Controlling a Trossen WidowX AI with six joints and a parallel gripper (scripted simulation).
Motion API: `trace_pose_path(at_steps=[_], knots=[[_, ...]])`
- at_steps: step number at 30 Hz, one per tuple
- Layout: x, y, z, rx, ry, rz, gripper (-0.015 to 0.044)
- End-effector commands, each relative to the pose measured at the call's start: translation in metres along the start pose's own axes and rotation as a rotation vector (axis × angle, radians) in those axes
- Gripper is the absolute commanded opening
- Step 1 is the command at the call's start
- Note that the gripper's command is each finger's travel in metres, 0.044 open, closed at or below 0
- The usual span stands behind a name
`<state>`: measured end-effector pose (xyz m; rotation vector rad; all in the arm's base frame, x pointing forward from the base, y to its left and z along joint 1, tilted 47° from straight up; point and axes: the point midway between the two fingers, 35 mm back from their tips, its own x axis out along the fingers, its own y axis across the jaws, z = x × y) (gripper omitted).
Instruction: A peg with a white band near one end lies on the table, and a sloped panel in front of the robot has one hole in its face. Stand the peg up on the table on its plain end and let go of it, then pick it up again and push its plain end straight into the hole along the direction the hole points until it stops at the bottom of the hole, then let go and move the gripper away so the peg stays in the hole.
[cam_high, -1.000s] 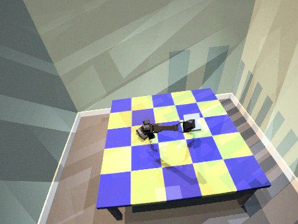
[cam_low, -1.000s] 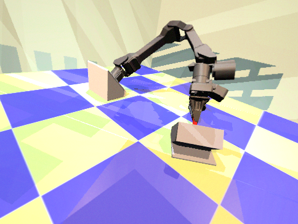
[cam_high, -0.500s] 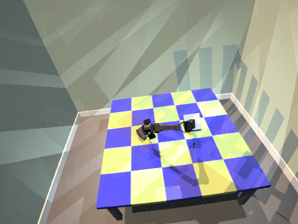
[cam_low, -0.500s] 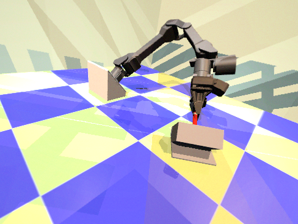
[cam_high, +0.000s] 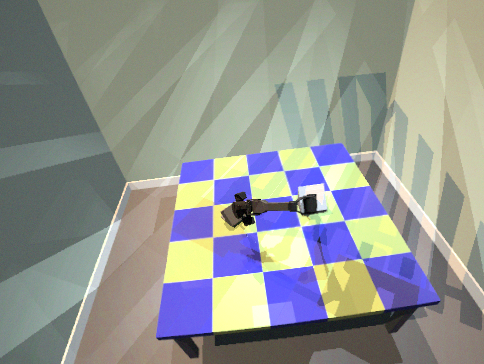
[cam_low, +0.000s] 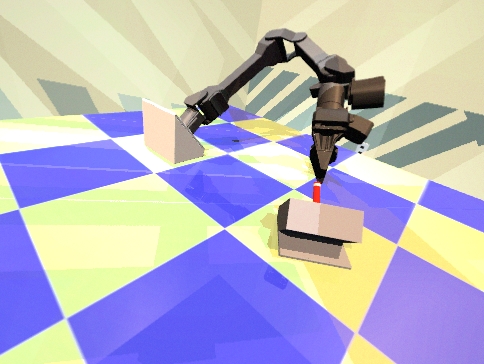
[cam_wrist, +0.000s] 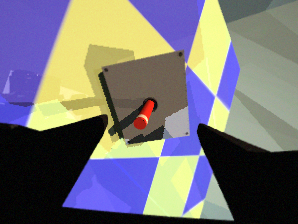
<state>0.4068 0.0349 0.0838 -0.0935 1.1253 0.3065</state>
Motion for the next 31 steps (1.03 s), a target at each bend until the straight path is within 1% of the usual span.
trace_pose_path(at_steps=[1,25,31], knots=[[-0.007,0.0,0.001,-0.003,-0.002,0.004,0.044],[-0.054,-0.001,-0.001,-0.002,0.002,0.002,0.044],[-0.055,-0.002,-0.001,-0.002,0.002,0.002,0.044]])
